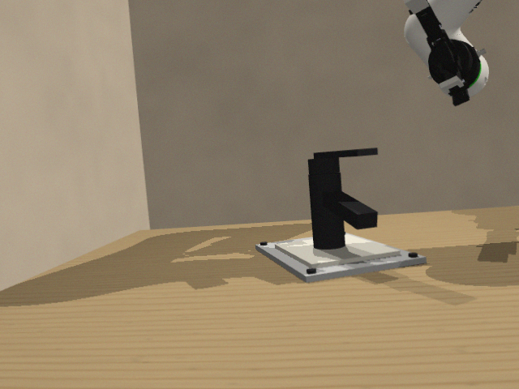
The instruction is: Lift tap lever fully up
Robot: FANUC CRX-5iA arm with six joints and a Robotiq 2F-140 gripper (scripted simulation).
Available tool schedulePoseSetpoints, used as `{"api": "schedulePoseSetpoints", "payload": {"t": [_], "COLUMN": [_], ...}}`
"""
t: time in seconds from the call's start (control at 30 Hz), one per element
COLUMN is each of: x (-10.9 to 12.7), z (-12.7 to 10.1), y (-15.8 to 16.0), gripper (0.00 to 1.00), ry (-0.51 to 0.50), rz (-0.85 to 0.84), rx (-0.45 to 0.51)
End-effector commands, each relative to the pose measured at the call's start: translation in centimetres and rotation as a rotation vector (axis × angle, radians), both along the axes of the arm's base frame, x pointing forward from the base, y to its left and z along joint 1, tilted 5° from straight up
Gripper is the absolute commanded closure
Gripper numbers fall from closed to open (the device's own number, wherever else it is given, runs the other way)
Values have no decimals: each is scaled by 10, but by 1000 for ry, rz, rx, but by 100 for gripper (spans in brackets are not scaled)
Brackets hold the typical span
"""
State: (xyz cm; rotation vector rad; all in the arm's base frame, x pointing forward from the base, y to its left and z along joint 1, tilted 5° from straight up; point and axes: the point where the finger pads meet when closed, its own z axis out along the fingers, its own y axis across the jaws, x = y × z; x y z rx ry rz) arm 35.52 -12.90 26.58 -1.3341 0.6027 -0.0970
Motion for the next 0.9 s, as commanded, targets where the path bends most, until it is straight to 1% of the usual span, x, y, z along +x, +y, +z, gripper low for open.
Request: {"api": "schedulePoseSetpoints", "payload": {"t": [0.0,0.63,0.73,0.8,0.87], "x": [0,0,2,3,3], "z": [0,-2,-11,-24,-32], "y": [0,2,14,29,39], "gripper": [0,0,0,0,0], "ry": [0,-3,-23,-56,-82], "rz": [0,7,49,108,150], "rx": [0,-11,-76,-163,-222]}}
